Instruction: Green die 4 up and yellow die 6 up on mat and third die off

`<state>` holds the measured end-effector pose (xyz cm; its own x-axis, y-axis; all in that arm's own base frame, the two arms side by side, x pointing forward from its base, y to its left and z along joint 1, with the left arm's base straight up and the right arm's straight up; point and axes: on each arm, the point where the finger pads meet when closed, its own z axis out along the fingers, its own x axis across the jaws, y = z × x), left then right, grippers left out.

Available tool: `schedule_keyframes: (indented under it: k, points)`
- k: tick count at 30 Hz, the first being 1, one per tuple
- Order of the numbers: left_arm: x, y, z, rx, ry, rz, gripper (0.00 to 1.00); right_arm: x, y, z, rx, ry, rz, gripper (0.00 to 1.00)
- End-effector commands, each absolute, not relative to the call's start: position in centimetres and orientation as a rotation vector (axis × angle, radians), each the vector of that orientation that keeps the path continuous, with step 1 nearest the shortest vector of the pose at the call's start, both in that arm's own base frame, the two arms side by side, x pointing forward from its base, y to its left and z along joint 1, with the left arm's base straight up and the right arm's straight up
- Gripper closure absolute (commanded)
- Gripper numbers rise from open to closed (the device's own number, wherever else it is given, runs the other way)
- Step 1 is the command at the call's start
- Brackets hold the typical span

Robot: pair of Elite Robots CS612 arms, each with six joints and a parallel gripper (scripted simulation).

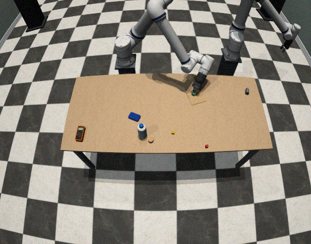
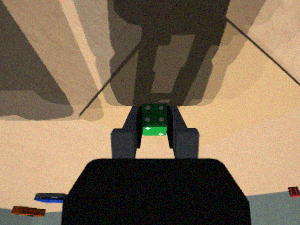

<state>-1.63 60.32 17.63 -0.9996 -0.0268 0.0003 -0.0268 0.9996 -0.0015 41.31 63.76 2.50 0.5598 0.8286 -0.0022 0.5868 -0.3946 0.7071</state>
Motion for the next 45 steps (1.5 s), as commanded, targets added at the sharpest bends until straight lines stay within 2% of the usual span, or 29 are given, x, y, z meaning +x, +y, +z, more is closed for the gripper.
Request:
schedule_keyframes:
  k: [1, 31, 45]
  points:
    - [-1.6, 60.4, 17.7, 0.042, -3.141, 0.0, 0.0, 41.4, 63.8, 2.6, 2.126, 1.129, 0.468, 0.6]
    - [-1.6, 60.4, 17.7, 0.042, -3.141, 0.0, 0.0, 41.4, 63.8, 2.7, 2.126, 1.129, 0.468, 0.6]
    - [-1.6, 60.4, 17.7, 0.042, -3.141, 0.0, 0.0, 41.3, 63.8, 6.5, 2.126, 1.129, 0.468, 0.6]
